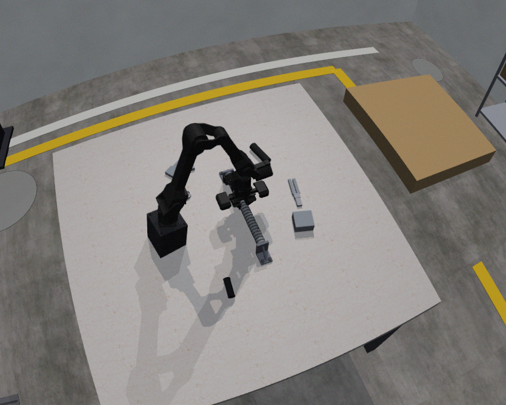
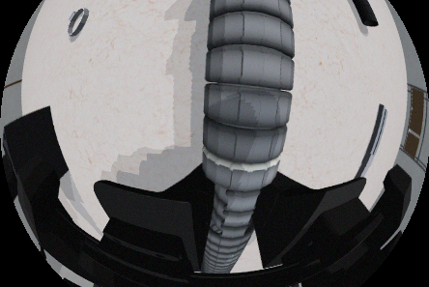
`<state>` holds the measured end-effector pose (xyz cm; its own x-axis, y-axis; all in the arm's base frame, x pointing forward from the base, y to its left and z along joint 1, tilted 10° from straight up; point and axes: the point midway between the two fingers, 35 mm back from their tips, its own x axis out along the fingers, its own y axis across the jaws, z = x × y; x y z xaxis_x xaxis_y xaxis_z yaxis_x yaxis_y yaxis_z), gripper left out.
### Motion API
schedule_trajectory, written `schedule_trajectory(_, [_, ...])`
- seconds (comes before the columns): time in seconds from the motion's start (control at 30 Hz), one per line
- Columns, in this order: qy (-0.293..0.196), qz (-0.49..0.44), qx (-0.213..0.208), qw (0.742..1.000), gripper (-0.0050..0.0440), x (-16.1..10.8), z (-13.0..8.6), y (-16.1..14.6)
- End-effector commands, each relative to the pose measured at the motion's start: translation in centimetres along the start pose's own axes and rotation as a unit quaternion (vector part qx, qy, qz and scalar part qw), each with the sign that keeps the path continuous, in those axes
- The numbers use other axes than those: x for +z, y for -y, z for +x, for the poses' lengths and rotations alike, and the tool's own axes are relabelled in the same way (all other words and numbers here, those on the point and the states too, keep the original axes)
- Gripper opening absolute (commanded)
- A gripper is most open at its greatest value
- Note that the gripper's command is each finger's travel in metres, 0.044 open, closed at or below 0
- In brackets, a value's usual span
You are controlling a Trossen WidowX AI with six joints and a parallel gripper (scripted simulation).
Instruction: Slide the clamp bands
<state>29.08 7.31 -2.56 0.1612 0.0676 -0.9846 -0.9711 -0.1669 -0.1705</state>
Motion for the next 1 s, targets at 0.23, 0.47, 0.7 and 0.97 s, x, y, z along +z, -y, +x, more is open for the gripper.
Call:
schedule_trajectory(0.23, [-0.002,0.003,0.001,1.0,0.0023,-0.05,0.09,-0.02])
schedule_trajectory(0.47, [-0.002,0.003,0.001,1.0,0.0024,-0.05,0.09,-0.02])
schedule_trajectory(0.7, [-0.002,0.003,0.001,1.0,0.0168,-0.05,0.09,-0.02])
schedule_trajectory(0.97, [-0.002,0.003,0.001,1.0,0.0336,-0.05,0.09,-0.02])
